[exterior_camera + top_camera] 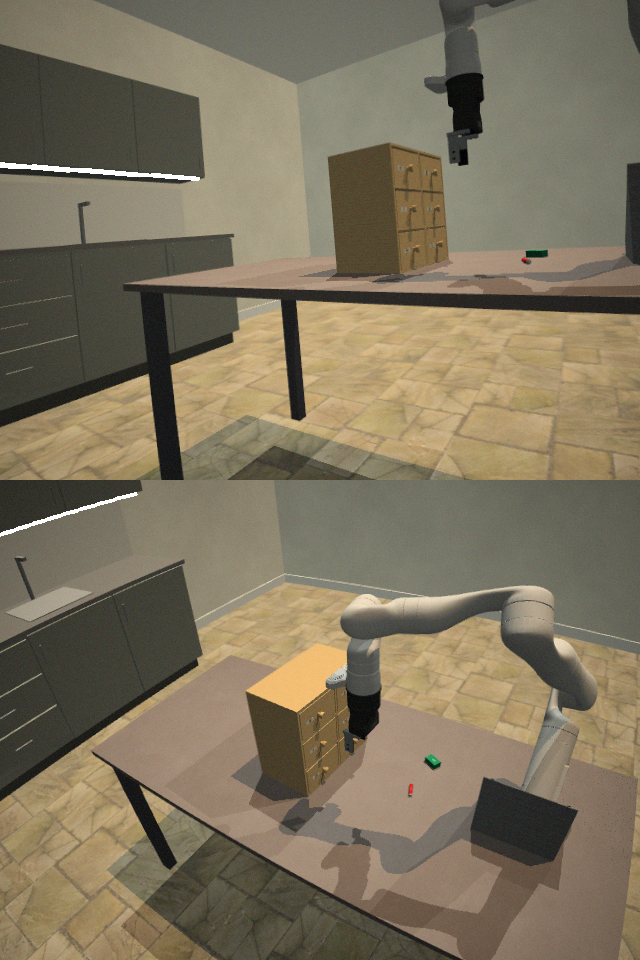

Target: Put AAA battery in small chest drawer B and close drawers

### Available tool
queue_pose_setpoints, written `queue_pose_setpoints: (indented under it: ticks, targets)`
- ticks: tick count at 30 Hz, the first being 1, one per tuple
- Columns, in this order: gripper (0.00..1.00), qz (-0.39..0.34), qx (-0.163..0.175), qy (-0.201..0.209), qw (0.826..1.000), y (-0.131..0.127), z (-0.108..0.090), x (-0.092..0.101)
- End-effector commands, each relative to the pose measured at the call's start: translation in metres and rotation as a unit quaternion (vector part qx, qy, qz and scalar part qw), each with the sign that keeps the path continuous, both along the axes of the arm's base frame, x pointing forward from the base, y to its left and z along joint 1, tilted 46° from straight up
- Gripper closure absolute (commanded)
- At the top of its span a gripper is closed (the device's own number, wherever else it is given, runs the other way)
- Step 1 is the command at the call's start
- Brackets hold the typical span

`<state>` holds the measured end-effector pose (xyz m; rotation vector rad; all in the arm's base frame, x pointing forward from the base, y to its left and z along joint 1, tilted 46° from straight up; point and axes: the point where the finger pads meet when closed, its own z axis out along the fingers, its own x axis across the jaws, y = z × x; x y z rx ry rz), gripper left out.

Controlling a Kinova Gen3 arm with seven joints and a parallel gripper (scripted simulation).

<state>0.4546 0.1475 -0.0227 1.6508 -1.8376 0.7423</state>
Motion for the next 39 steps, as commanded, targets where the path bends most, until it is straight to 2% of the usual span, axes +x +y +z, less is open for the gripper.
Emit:
queue_pose_setpoints:
  ticks: [1,27,39]
  targets:
    - [0.00,0.000,0.002,-0.003,1.000,0.000,-0.003,-0.001]
    - [0.00,0.044,-0.004,-0.046,0.998,-0.011,-0.012,0.008]
    - [0.00,0.089,-0.010,-0.090,0.992,-0.023,-0.022,0.018]
